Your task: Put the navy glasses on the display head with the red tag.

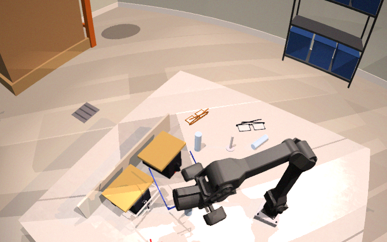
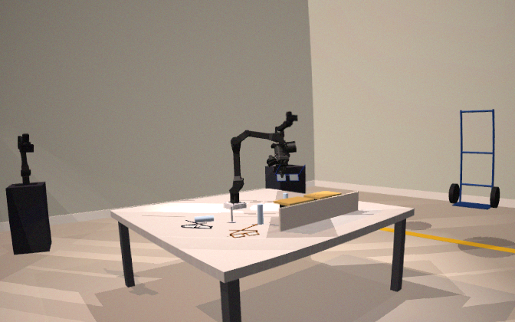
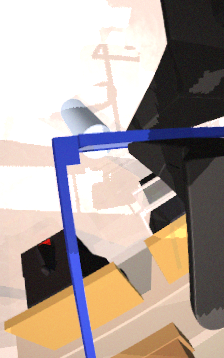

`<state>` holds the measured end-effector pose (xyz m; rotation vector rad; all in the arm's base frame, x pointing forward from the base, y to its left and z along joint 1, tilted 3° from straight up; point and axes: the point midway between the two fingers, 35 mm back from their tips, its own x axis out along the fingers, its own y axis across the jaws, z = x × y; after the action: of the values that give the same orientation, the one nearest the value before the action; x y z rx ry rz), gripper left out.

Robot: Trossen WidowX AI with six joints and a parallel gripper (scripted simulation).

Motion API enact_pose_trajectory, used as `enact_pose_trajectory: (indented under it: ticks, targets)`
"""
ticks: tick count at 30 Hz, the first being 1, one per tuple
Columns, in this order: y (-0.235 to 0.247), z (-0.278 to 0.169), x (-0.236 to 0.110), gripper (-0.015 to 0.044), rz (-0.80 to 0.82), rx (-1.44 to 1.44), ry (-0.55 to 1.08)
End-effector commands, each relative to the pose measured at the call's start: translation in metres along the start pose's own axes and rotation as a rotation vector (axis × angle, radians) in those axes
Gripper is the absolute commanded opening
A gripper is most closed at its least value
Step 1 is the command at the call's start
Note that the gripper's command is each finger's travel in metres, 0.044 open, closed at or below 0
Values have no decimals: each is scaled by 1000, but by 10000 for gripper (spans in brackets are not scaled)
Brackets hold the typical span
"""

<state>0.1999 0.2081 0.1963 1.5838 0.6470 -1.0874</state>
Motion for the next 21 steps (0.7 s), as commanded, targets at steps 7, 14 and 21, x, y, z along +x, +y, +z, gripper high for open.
enact_pose_trajectory:
  ticks: [7, 14, 21]
  targets:
    - [-26, -20, -32, 0, 82, -107, 92]
    - [-38, -27, -46, 0, 112, -152, 135]
    - [-36, -25, -40, 0, 93, -143, 118]
